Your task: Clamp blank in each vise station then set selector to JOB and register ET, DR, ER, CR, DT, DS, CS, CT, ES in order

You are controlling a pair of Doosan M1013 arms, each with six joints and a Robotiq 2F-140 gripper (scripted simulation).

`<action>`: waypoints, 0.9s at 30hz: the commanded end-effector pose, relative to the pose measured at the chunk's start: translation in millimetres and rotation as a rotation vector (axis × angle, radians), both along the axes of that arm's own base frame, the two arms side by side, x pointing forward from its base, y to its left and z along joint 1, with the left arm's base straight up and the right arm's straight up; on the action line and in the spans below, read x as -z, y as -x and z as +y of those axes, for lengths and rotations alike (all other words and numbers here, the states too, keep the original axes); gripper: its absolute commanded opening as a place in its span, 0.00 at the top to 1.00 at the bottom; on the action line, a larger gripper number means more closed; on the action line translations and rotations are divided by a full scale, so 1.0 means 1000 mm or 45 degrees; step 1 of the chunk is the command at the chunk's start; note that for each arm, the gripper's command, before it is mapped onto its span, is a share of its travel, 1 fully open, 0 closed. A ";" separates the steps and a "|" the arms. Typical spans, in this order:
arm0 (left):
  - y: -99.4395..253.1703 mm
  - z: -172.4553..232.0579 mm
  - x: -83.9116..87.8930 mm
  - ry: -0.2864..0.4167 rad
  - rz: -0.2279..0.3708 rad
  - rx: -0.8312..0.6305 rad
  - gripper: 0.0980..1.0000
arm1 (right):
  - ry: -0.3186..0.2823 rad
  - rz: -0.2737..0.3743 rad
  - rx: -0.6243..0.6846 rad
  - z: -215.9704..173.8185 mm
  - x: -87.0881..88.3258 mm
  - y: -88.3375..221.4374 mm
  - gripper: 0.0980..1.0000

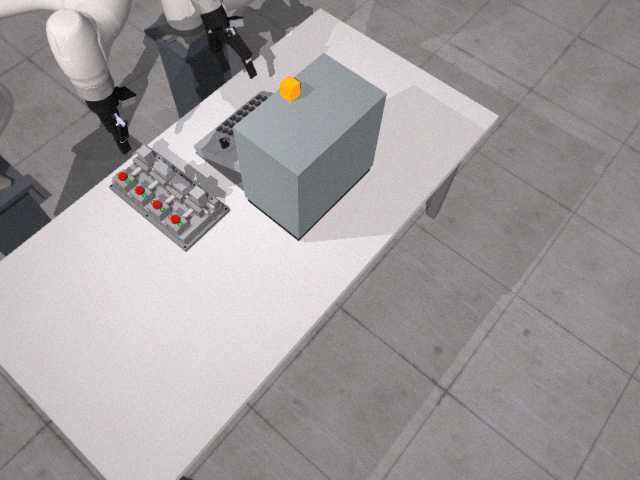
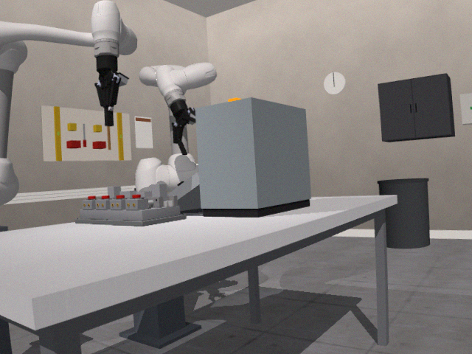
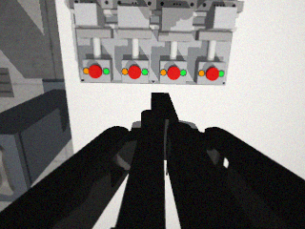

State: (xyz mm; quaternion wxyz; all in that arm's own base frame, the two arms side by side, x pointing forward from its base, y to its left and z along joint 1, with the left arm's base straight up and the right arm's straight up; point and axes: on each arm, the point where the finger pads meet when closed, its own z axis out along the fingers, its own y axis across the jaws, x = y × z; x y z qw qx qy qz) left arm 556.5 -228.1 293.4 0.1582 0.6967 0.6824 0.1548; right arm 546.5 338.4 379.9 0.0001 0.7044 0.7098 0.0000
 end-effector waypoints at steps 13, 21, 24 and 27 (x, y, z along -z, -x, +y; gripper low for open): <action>-0.006 -0.043 0.028 -0.228 -0.006 0.477 0.67 | -0.002 -0.001 0.000 0.000 -0.001 0.000 0.00; -0.017 -0.121 0.079 -0.540 -0.018 1.108 0.67 | -0.002 -0.001 0.000 0.000 -0.001 0.000 0.00; -0.021 -0.148 0.098 -0.646 -0.025 1.316 0.67 | -0.002 -0.001 0.000 0.000 -0.001 0.000 0.00; -0.022 -0.160 0.105 -0.767 -0.027 1.567 0.67 | -0.002 -0.001 0.000 0.000 -0.001 0.000 0.00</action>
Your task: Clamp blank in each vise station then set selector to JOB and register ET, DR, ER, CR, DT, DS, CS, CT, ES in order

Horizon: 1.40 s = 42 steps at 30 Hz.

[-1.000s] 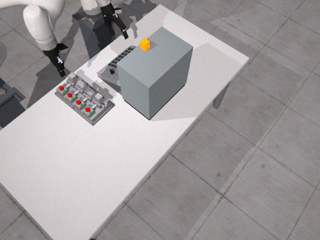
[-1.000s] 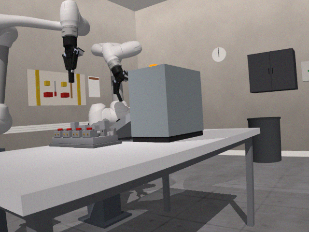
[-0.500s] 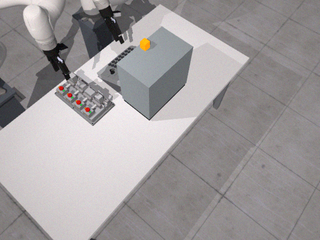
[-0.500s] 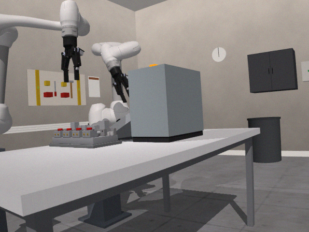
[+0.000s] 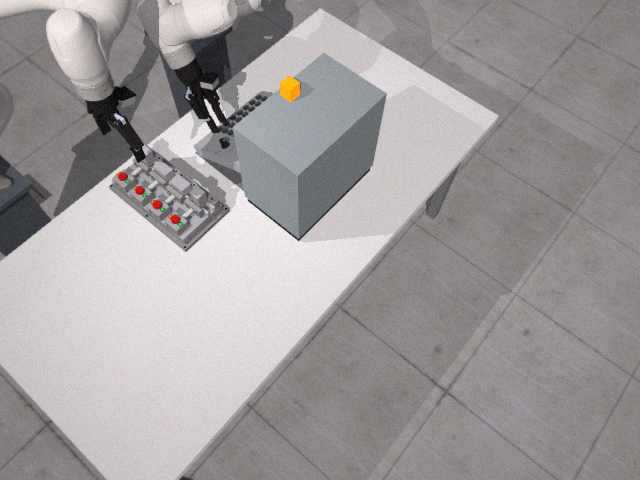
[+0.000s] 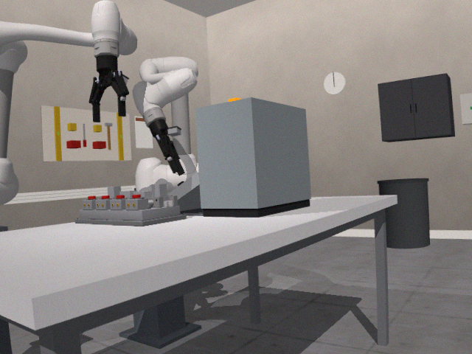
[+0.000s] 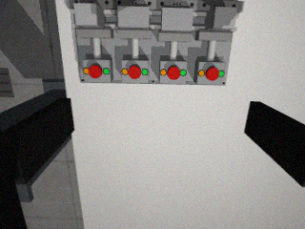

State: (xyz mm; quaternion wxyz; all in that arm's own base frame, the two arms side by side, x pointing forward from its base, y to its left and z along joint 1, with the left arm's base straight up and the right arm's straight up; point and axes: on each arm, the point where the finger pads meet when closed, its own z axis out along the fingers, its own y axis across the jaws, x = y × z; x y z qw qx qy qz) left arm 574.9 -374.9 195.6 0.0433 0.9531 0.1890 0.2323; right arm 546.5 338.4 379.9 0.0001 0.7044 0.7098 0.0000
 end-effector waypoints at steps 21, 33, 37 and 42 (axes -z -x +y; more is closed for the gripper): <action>-0.008 -0.014 0.016 -0.215 0.036 0.474 0.67 | -0.002 -0.001 0.000 0.000 -0.001 0.000 0.00; -0.016 -0.014 0.034 -0.215 0.036 0.474 0.67 | -0.002 -0.001 0.000 0.000 -0.001 0.000 0.00; -0.017 -0.014 0.034 -0.215 0.036 0.474 0.67 | -0.002 -0.001 0.000 0.000 -0.001 0.000 0.00; -0.017 -0.014 0.034 -0.215 0.036 0.474 0.67 | -0.002 -0.001 0.000 0.000 -0.001 0.000 0.00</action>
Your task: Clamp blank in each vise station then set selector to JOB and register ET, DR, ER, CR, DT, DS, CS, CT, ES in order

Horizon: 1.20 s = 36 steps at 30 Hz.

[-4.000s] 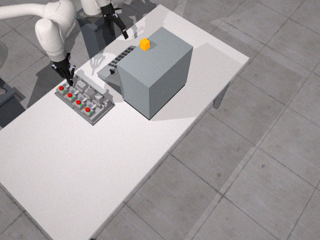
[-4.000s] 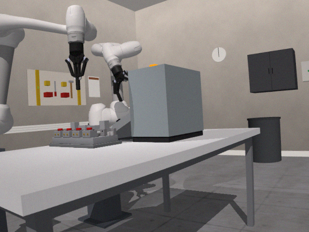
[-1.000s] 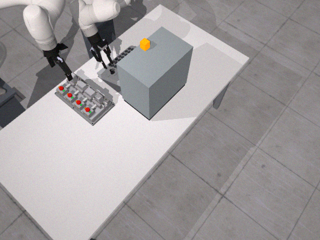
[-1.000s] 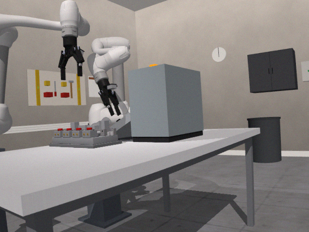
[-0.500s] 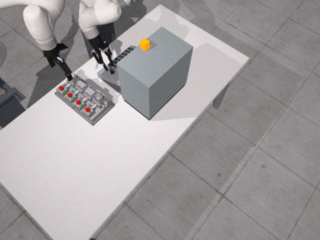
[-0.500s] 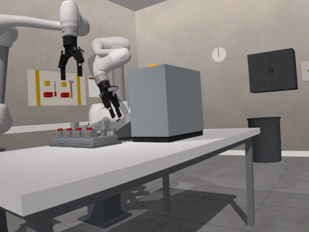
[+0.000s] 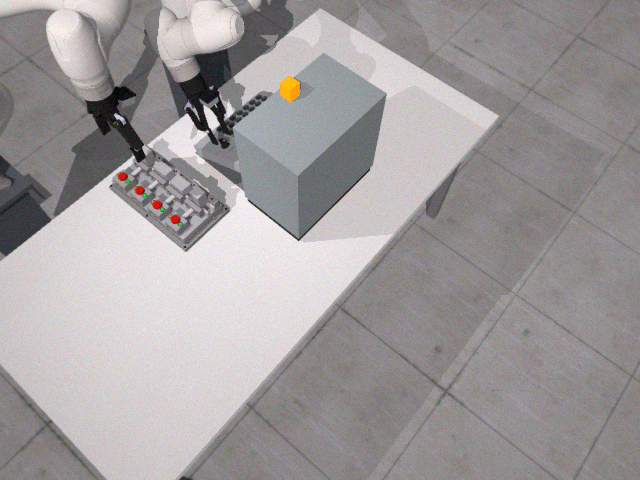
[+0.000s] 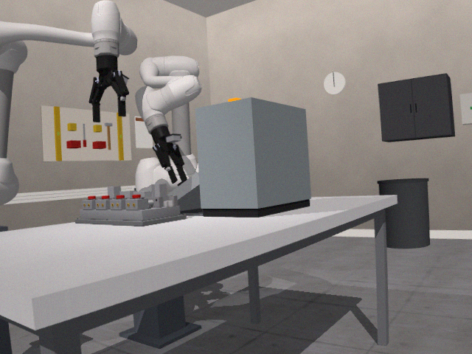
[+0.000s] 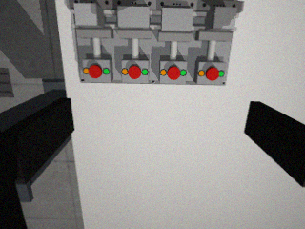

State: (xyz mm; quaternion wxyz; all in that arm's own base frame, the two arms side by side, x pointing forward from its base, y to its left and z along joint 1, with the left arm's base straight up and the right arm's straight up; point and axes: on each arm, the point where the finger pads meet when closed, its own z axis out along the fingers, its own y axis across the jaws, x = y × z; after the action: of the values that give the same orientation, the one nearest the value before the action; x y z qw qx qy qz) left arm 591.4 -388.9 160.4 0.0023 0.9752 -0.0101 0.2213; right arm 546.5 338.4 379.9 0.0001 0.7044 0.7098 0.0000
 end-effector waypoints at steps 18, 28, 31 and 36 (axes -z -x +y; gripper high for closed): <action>-0.010 0.000 0.019 0.001 -0.001 0.000 0.67 | -0.002 -0.001 0.000 0.000 -0.001 0.000 0.00; -0.010 0.000 0.020 0.001 -0.001 0.000 1.00 | -0.002 -0.001 0.000 0.000 -0.001 0.000 0.00; -0.010 0.000 0.020 0.001 -0.001 0.000 1.00 | -0.002 -0.001 0.000 0.000 -0.001 0.000 0.00; -0.010 0.000 0.020 0.001 -0.001 0.000 1.00 | -0.002 -0.001 0.000 0.000 -0.001 0.000 0.00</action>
State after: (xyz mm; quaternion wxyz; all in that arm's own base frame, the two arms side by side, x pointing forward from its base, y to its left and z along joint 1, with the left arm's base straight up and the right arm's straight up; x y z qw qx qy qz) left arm 601.2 -389.1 139.8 0.0024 0.9752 -0.0101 0.2213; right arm 546.5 338.4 379.9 0.0001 0.7044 0.7098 0.0000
